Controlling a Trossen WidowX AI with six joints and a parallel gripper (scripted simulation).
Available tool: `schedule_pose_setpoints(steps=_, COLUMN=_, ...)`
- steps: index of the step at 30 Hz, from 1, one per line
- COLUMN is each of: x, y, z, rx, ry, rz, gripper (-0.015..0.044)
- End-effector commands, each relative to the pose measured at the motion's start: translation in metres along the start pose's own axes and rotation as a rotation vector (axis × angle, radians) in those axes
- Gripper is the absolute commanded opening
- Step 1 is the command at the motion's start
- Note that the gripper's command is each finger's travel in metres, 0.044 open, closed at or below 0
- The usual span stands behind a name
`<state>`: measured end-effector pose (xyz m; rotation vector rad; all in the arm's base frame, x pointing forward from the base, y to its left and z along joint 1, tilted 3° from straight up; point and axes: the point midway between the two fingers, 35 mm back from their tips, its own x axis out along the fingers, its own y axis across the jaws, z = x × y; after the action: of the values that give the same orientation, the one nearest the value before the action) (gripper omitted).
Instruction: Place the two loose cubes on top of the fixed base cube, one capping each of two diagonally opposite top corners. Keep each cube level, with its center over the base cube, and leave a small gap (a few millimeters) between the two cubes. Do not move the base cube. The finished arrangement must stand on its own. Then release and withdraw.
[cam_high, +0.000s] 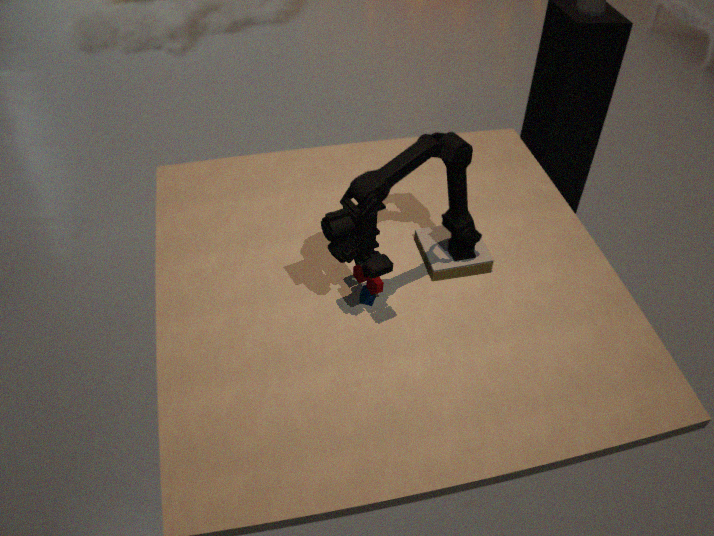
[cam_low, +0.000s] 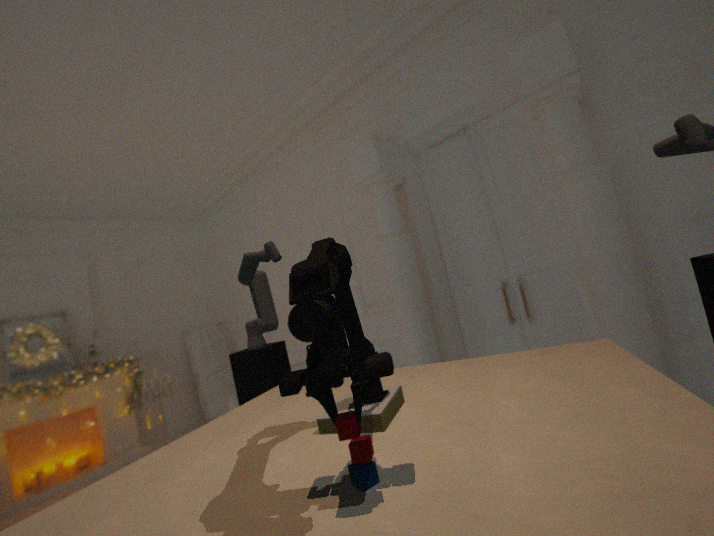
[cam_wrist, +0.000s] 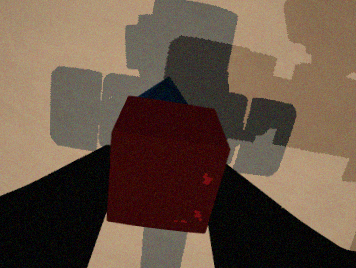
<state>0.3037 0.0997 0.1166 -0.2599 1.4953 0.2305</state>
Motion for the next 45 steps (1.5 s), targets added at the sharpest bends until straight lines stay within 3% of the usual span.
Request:
schedule_pose_setpoints(steps=1, x=0.011, y=0.001, z=-0.001, rx=0.012, ry=0.004, rz=-0.006, gripper=0.0105)
schedule_pose_setpoints(steps=45, x=0.058, y=0.001, z=-0.001, rx=0.012, ry=0.004, rz=-0.006, gripper=0.0105)
